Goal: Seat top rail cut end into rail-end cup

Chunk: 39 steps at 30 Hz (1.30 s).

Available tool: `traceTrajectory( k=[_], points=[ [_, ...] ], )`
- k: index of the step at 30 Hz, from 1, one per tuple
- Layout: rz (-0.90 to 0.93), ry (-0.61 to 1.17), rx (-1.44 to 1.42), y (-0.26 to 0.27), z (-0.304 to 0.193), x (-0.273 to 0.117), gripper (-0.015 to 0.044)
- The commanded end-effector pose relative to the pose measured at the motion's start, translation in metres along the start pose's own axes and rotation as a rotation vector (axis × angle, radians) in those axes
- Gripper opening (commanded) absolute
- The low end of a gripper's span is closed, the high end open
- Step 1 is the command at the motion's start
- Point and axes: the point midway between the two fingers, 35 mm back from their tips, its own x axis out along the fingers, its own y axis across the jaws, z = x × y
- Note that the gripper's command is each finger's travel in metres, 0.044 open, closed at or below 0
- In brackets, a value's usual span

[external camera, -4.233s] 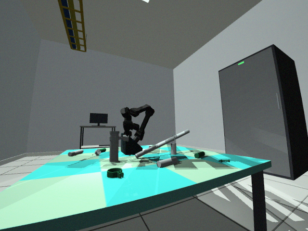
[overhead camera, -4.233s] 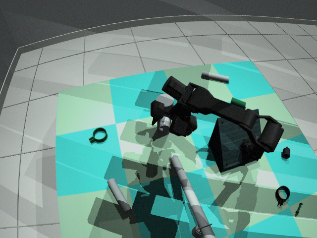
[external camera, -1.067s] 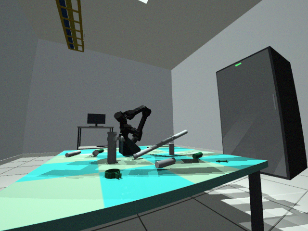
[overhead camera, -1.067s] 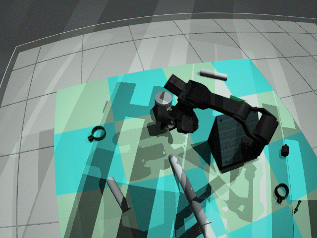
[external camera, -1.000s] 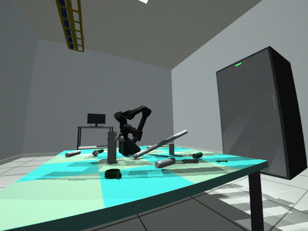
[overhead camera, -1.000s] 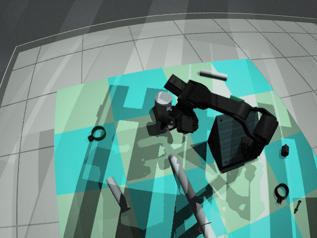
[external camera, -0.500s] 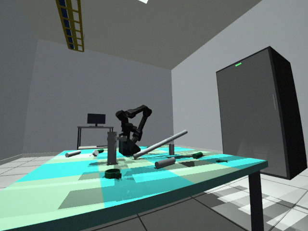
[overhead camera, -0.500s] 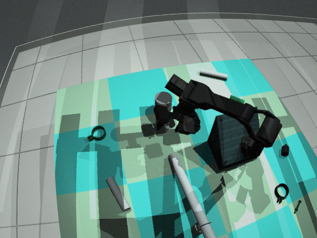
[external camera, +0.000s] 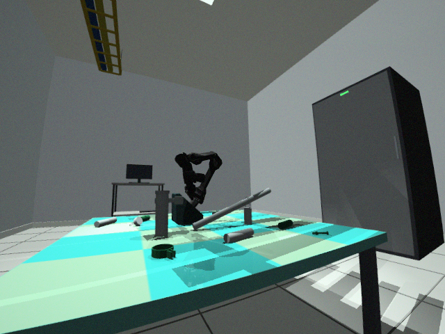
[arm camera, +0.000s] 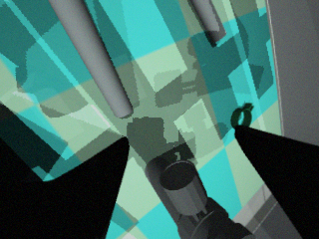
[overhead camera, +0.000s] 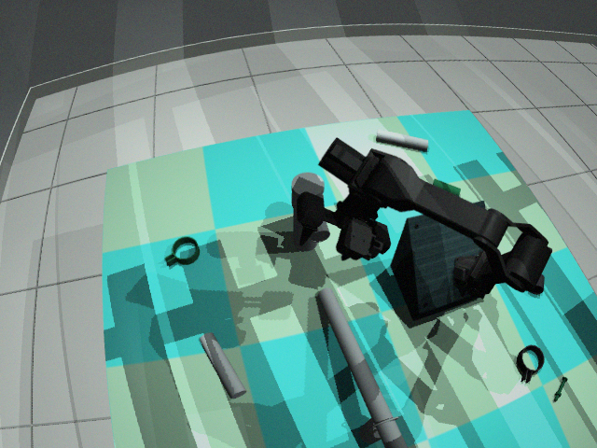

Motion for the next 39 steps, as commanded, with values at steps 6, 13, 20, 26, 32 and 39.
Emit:
traceTrajectory(
  k=[6, 13, 20, 26, 32, 39],
  points=[
    [-0.006, -0.012, 0.808, -0.004, 0.069, -0.052, 0.044],
    [0.004, -0.016, 1.241, 0.005, 0.105, -0.076, 0.044],
    [0.004, -0.016, 1.241, 0.005, 0.105, -0.076, 0.044],
    [0.024, 0.006, 1.331, 0.006, 0.106, -0.07, 0.044],
    [0.093, 0.173, 1.809, 0.018, 0.112, -0.038, 0.044],
    [0.042, 0.486, 2.416, 0.039, 0.119, 0.001, 0.044]
  ],
)
